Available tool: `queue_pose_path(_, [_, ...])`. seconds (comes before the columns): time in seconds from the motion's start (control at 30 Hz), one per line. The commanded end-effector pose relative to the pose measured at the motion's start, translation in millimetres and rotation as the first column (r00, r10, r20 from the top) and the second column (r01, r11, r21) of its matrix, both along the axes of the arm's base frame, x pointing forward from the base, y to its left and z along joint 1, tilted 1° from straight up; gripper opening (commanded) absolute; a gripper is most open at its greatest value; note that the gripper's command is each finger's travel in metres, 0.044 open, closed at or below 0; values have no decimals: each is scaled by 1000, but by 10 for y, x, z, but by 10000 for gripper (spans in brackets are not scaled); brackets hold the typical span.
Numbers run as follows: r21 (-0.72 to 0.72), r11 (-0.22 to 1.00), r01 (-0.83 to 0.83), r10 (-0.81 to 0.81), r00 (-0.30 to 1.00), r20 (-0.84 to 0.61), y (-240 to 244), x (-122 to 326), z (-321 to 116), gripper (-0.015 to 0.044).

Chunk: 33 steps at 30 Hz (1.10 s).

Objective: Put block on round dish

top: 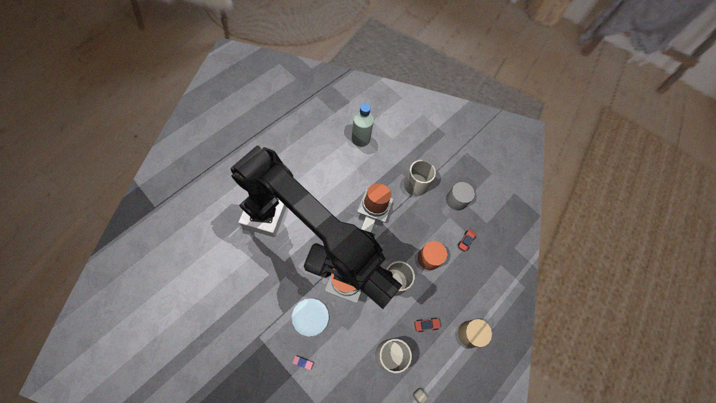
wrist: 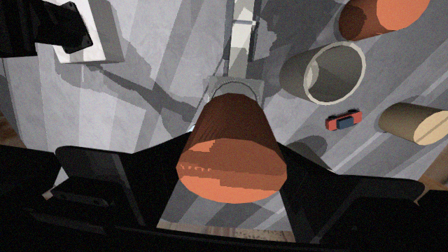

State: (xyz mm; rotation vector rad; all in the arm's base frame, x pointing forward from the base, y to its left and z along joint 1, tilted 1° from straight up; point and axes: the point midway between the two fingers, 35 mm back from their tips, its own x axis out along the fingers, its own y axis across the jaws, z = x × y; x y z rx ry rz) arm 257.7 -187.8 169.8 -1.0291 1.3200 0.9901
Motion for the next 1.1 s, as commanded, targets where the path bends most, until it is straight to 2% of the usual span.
queue_pose_path(0.0, [0, 1000, 0, 0, 1000, 1, -1, 1, -1, 0])
queue_pose_path(0.53, [-1, 1000, 0, 0, 1000, 1, -46, -31, -23, 0])
queue_pose_path(1.07, [-15, 1000, -1, 1, 1000, -1, -887, -1054, -559, 0])
